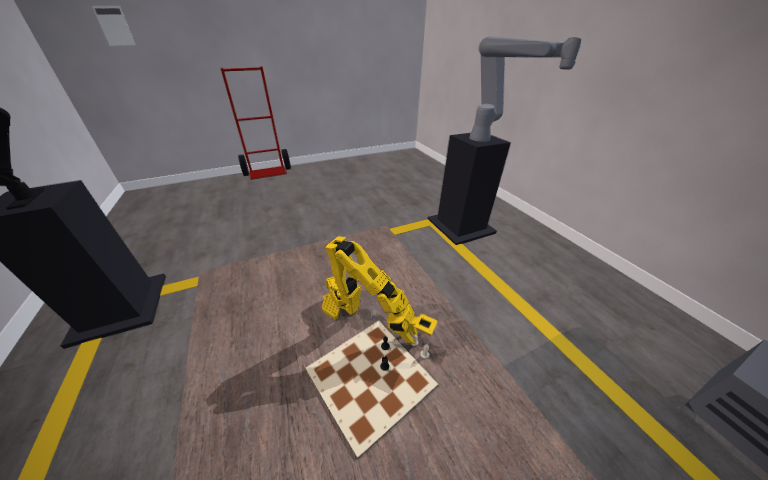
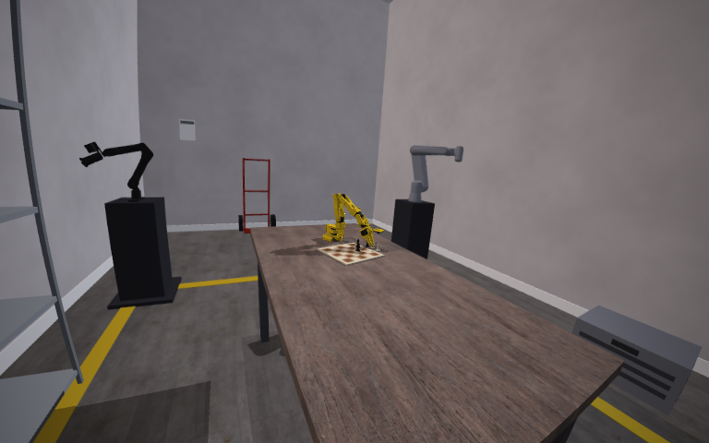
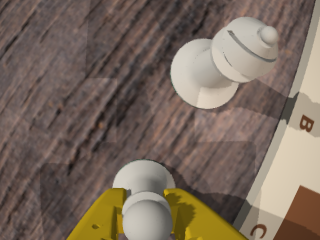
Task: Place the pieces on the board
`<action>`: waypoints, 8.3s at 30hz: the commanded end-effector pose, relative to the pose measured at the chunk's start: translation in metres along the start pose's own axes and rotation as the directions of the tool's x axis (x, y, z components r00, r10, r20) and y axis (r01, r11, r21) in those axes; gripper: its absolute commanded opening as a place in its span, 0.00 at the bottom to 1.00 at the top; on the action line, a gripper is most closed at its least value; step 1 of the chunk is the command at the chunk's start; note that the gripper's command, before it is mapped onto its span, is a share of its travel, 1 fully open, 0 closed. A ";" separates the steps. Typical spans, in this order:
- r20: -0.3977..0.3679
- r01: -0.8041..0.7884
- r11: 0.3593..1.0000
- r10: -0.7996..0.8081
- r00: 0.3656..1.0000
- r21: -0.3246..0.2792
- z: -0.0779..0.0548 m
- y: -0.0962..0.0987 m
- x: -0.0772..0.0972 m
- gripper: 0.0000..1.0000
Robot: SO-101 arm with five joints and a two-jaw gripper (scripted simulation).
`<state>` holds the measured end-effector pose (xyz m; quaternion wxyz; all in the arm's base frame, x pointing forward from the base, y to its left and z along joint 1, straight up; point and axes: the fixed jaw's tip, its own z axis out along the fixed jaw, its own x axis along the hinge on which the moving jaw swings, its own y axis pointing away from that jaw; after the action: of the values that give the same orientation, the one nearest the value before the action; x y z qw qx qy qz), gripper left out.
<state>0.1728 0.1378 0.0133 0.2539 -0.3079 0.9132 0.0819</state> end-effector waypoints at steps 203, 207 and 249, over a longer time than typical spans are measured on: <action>0.131 -0.600 0.714 0.599 0.790 0.361 -0.024 -0.180 0.027 0.00; 0.131 -0.600 0.714 0.598 0.790 0.361 -0.024 -0.180 0.027 0.00; 0.131 -0.599 0.715 0.597 0.791 0.361 -0.029 -0.184 0.018 0.00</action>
<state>0.2568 -0.0257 0.0285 0.2642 0.0572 0.9626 -0.0190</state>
